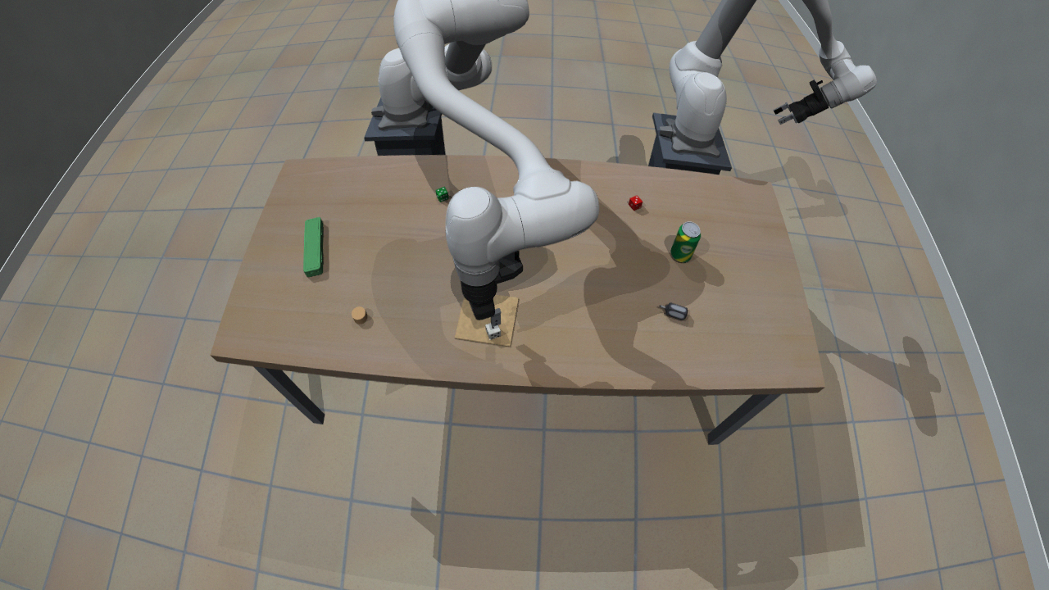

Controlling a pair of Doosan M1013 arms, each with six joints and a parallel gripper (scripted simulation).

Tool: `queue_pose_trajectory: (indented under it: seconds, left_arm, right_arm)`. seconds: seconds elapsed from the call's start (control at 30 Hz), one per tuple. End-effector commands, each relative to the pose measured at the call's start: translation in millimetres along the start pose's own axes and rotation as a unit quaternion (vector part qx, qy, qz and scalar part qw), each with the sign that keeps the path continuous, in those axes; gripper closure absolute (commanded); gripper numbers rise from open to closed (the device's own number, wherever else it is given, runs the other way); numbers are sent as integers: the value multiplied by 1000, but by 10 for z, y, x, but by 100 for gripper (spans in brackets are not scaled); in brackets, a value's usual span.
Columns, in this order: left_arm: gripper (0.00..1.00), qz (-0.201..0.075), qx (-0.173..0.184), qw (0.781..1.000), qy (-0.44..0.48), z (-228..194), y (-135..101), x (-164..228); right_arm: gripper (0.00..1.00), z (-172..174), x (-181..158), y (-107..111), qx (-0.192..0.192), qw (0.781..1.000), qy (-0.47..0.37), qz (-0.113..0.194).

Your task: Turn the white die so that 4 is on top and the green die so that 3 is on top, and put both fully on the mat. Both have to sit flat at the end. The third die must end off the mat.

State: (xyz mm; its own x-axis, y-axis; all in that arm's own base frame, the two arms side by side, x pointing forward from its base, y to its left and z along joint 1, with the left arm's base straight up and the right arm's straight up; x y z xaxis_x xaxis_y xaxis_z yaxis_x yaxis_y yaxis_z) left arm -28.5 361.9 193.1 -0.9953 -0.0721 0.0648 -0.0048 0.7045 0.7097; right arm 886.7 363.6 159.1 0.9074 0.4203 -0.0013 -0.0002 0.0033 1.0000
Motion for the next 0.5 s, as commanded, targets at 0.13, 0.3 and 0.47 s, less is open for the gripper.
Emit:
queue_pose_trajectory:
  seconds: [0.13, 0.3, 0.47]
  left_arm:
    - [0, 3, 2, 1000, 3, -27, -17, 42]
    - [0, 3, 2, 1000, 3, -27, -17, 42]
    - [0, 3, 2, 1000, 3, -27, -17, 42]
  right_arm:
    - [13, 12, 12, 23, 1, 1000, 2, 1]
    - [13, 12, 12, 19, 1, 1000, 2, 1]
    - [13, 12, 12, 9, 1, 1000, 2, 1]
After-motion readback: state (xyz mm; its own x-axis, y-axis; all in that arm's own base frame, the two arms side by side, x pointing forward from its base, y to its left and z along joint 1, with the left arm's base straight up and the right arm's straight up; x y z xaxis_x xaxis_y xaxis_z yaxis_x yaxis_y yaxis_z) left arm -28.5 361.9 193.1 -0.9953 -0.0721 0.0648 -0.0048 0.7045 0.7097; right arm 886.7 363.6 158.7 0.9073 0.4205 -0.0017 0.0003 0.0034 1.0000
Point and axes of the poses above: on each arm, the point where the finger pads meet when closed, its own y axis back along the fingers, its own x axis across the jaws, z = x × y, the point moved 5 cm from there along y, back along the fingers, and after that the axes turned 3 degrees about y, right-handed, at the moved point
